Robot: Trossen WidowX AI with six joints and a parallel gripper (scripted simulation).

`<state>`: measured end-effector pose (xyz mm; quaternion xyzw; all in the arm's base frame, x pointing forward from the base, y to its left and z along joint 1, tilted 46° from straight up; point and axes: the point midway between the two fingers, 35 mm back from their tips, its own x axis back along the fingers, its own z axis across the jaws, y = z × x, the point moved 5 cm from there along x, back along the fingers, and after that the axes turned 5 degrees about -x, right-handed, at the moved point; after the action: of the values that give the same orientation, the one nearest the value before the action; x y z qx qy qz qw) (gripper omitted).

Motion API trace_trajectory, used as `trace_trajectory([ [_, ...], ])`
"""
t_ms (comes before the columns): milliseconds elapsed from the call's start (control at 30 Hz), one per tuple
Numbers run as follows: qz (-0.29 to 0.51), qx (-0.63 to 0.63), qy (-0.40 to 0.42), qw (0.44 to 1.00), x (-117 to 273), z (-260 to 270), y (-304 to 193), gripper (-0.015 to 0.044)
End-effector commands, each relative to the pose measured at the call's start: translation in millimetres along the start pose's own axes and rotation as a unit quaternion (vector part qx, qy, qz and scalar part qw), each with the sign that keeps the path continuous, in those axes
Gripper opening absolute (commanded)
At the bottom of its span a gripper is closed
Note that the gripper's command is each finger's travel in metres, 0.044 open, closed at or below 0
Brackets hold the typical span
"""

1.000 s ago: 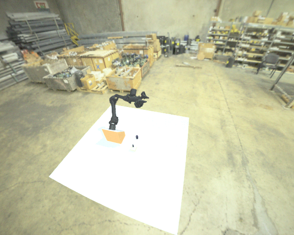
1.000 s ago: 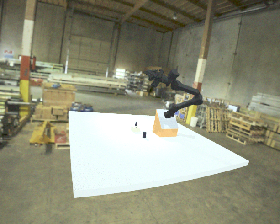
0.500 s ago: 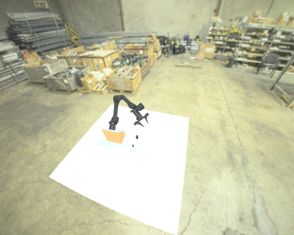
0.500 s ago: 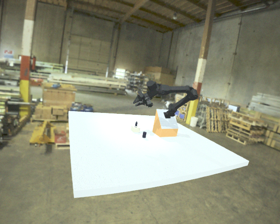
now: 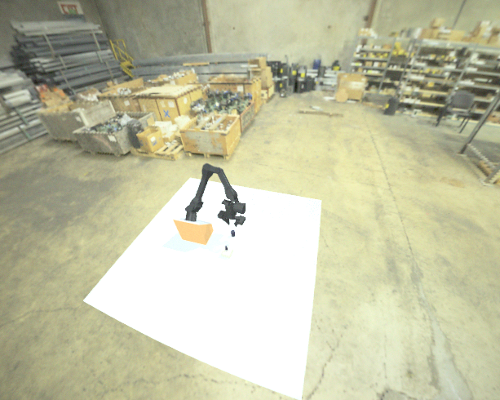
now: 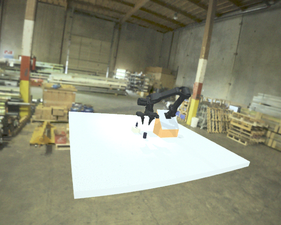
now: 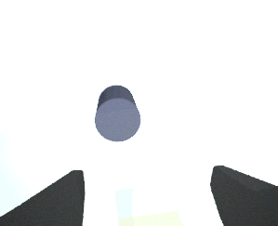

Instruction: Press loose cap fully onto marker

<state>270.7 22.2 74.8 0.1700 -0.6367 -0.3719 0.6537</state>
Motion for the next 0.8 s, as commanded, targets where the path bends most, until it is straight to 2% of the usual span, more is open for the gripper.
trace_trajectory([
  [0, -0.008, -0.021, 0.016, 1.000, -3.2, 3.4, -0.1, 0.0251],
  [167, -0.008, -0.021, 0.016, 1.000, -5.2, 5.5, -1.0, 0.0251],
  [300, -0.009, -0.021, 0.016, 1.000, -36.3, 6.8, -0.3, 0.0251],
  [767, -0.009, -0.021, 0.016, 1.000, -55.7, 8.9, -0.6, 0.0251],
])
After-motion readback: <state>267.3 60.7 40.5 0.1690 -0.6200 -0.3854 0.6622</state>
